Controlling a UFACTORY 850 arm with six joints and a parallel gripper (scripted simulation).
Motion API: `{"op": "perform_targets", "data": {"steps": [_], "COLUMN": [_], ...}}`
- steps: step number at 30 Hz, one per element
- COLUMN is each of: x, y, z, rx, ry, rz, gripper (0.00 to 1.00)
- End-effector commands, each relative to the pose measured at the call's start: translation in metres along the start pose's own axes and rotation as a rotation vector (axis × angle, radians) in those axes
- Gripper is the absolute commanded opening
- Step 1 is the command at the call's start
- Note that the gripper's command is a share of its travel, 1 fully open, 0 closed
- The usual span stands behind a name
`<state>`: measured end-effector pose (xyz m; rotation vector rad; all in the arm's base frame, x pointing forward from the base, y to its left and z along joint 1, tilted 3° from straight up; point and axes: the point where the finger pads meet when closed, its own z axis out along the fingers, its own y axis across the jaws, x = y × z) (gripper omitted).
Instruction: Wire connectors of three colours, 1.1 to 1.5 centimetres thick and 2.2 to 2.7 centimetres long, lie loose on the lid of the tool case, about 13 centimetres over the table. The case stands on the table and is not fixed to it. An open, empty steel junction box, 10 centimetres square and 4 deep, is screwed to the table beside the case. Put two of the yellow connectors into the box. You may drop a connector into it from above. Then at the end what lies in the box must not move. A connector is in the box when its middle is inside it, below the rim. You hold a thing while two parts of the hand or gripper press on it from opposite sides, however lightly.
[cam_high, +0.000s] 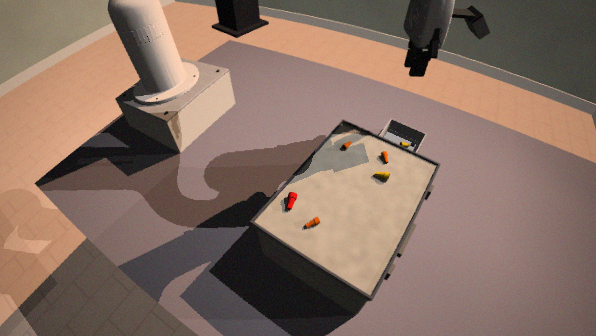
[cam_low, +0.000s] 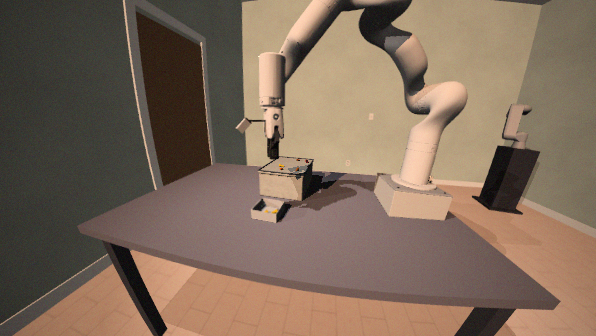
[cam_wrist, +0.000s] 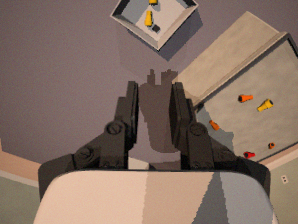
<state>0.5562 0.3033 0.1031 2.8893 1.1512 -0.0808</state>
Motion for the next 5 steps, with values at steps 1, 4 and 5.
{"op": "perform_targets", "data": {"steps": [1, 4, 5], "x": [0.0009, 0.0009, 0.0009], "y": [0.0002, 0.0002, 0.0002], "z": [-0.0012, -0.0012, -0.0012], "rx": [-0.001, -0.001, -0.001], "ry": [0.002, 0.002, 0.002], "rz": [0.000, 0.000, 0.000], "gripper": [0.29, 0.29, 0.29]}}
